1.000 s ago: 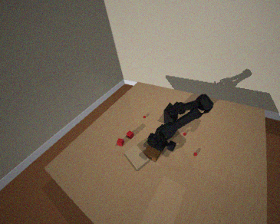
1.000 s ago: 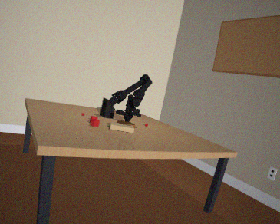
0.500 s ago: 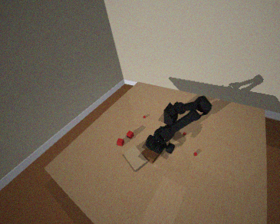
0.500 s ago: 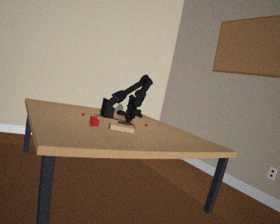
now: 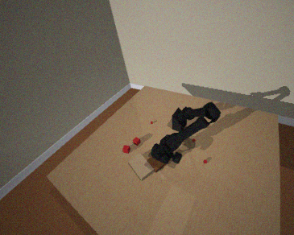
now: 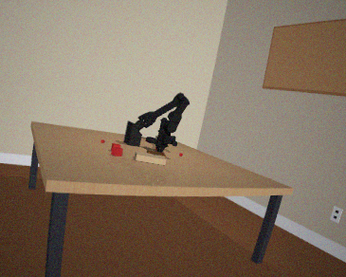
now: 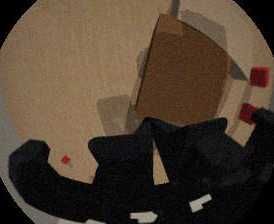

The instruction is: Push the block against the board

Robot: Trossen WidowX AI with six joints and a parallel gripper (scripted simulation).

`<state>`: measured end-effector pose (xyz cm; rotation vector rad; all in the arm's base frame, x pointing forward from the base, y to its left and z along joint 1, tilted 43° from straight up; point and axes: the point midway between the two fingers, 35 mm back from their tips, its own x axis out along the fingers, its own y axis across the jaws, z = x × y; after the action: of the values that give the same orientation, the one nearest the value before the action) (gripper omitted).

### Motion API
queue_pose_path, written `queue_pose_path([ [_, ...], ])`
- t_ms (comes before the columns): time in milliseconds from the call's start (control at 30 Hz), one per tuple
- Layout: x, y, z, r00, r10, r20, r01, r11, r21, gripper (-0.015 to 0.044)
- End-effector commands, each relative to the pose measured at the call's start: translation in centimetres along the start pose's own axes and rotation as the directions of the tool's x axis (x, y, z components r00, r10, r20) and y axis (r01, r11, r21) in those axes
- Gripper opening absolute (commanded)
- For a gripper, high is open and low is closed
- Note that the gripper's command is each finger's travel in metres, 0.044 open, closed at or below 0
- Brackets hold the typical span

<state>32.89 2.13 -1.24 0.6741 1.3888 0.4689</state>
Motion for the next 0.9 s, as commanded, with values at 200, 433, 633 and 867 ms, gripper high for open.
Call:
queue_pose_path([
  [200, -0.1, -0.1, 0.0, 1.0, -0.005, 0.012, 0.005, 1.0, -0.01, 0.0],
  [433, 0.0, -0.1, -1.1, 1.0, -0.005, 0.011, 0.005, 1.0, -0.01, 0.0],
  [633, 0.0, 0.0, -2.1, 1.0, -0.005, 0.011, 0.005, 1.0, -0.009, 0.0],
  [867, 0.1, 0.0, -3.3, 1.0, -0.005, 0.01, 0.005, 1.0, -0.009, 0.0],
])
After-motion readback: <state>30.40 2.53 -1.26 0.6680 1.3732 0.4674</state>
